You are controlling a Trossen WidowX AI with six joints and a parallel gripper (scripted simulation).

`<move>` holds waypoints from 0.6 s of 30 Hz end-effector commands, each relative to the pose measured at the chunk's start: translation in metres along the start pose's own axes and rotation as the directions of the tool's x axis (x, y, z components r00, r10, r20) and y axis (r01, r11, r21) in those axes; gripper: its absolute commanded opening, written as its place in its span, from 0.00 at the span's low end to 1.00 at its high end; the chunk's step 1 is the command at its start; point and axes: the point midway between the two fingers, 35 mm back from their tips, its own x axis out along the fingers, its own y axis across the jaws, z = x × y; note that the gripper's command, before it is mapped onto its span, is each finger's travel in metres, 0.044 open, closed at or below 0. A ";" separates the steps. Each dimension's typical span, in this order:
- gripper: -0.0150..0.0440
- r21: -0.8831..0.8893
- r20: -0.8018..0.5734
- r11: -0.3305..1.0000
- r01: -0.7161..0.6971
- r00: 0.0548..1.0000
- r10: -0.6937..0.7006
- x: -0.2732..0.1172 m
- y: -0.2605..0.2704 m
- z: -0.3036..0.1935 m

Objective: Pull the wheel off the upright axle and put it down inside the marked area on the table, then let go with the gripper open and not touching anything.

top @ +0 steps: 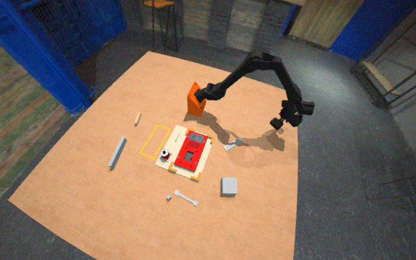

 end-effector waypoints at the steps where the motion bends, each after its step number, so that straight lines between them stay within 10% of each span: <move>1: 0.76 0.020 0.046 0.999 0.042 0.998 -0.043 -0.001 -0.020 0.018; 18: 0.76 0.357 0.062 0.880 0.312 0.932 -0.356 -0.026 -0.193 0.074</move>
